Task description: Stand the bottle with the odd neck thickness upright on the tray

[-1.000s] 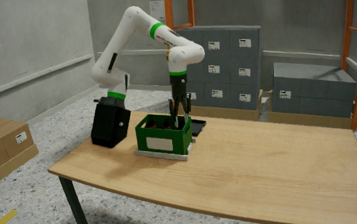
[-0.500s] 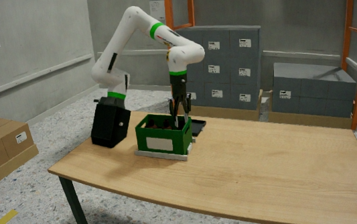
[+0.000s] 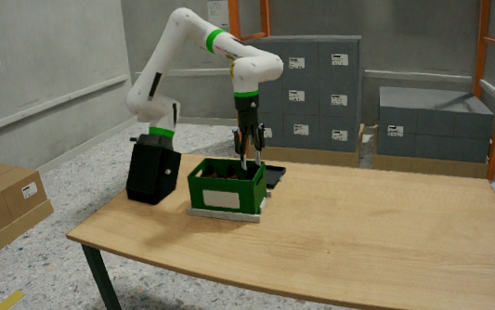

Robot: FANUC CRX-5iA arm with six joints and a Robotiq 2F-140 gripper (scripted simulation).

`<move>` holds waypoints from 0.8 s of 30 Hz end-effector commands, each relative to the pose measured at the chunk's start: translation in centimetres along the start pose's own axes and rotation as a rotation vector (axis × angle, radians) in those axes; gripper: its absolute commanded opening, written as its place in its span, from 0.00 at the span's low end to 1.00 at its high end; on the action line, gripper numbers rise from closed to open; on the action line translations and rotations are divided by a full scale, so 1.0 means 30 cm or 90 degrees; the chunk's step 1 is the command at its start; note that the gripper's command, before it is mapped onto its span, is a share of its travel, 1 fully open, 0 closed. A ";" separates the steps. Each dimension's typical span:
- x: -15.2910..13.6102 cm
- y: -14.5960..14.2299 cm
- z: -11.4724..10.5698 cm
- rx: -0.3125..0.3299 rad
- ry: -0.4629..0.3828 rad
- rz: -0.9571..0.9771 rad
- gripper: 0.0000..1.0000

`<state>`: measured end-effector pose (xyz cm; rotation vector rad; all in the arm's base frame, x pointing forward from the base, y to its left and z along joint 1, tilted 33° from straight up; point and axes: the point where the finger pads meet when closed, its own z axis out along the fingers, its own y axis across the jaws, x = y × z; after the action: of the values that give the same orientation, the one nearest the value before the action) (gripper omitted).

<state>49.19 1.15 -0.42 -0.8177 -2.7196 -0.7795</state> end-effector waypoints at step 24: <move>-0.001 0.000 -0.191 0.000 -0.001 0.000 0.44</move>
<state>49.38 -1.84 4.28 -0.8176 -2.7195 -0.7797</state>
